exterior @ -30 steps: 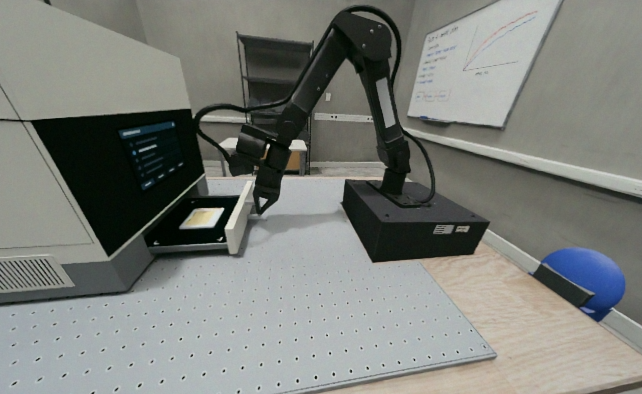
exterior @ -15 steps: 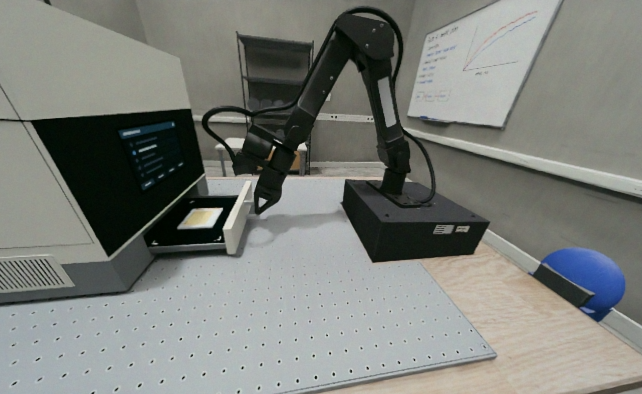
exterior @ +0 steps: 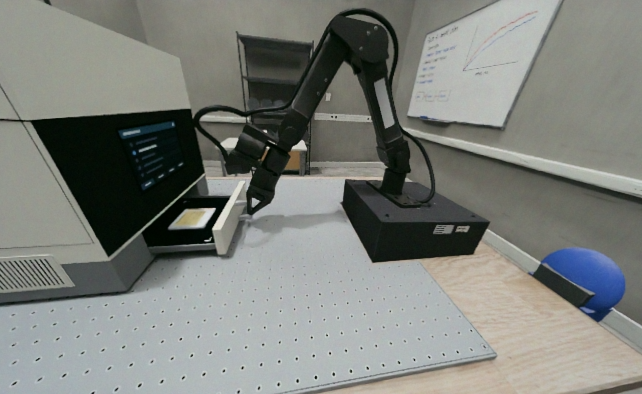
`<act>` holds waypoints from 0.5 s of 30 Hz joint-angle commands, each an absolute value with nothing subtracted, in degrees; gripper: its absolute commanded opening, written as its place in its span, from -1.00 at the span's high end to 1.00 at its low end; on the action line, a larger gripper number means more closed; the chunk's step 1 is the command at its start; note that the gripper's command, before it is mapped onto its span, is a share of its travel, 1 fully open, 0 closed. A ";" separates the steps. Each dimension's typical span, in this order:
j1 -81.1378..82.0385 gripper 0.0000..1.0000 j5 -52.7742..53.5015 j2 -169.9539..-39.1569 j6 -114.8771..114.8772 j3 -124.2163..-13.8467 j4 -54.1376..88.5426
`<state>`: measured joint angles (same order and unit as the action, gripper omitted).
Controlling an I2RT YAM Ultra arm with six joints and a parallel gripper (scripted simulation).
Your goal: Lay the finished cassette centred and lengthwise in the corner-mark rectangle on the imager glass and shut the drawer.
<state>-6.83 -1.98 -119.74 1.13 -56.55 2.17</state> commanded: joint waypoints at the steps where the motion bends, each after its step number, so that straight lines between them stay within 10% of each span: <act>1: -7.41 1.00 -1.60 -121.14 1.52 -58.99 -1.52; 15: -7.41 1.00 -1.60 -124.16 1.49 -64.11 0.52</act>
<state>-6.83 -1.96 -122.93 1.15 -61.43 2.98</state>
